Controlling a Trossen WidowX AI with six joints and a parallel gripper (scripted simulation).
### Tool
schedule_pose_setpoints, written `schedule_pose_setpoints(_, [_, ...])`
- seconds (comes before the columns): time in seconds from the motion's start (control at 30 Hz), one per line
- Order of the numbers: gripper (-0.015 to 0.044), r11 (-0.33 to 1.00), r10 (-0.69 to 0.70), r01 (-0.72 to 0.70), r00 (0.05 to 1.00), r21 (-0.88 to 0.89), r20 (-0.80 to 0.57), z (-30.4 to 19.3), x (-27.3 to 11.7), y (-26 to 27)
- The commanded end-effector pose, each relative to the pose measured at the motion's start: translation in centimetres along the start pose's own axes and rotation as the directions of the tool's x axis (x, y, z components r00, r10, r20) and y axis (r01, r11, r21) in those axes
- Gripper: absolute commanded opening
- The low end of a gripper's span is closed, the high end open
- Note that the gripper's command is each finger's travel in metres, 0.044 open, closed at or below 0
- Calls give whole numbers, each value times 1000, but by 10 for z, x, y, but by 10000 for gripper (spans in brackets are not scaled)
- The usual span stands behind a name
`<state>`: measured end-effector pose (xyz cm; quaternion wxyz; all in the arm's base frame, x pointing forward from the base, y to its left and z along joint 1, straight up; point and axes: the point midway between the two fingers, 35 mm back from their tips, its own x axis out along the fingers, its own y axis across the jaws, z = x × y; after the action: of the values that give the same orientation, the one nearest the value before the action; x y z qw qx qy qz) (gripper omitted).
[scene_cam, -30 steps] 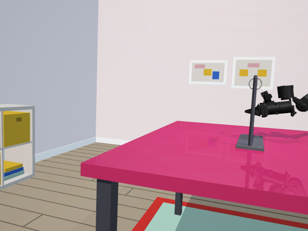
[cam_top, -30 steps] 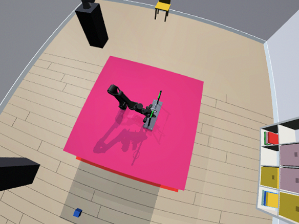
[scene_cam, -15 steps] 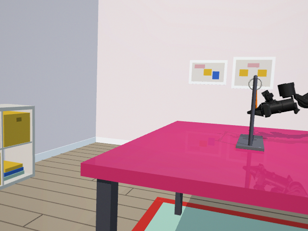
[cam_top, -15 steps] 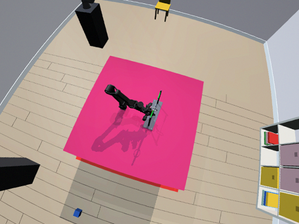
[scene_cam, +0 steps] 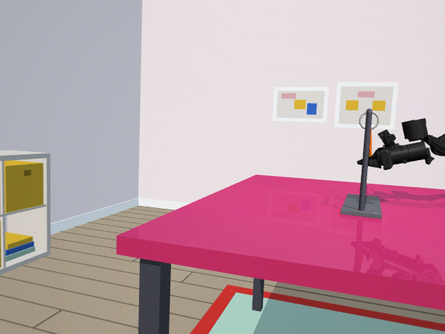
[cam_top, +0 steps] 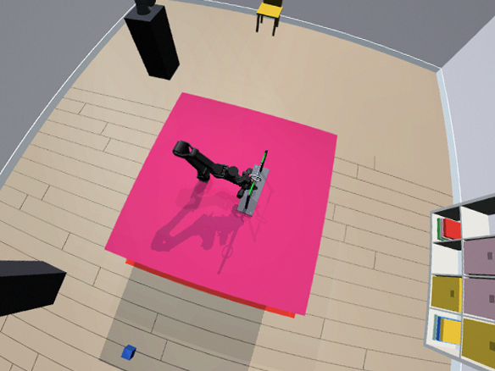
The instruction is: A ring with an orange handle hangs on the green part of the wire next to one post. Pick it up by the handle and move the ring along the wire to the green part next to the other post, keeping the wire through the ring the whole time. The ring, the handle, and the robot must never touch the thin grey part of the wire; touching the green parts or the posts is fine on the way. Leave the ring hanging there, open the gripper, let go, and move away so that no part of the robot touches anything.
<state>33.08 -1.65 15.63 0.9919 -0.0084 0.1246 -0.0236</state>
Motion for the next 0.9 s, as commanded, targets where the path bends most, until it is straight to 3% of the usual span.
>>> schedule_pose_setpoints(0.0, [-150,1000,1,-1,1000,-8,-1,0,0,3])
schedule_pose_setpoints(0.87, [-150,1000,-8,8,1000,27,1,0,0,33])
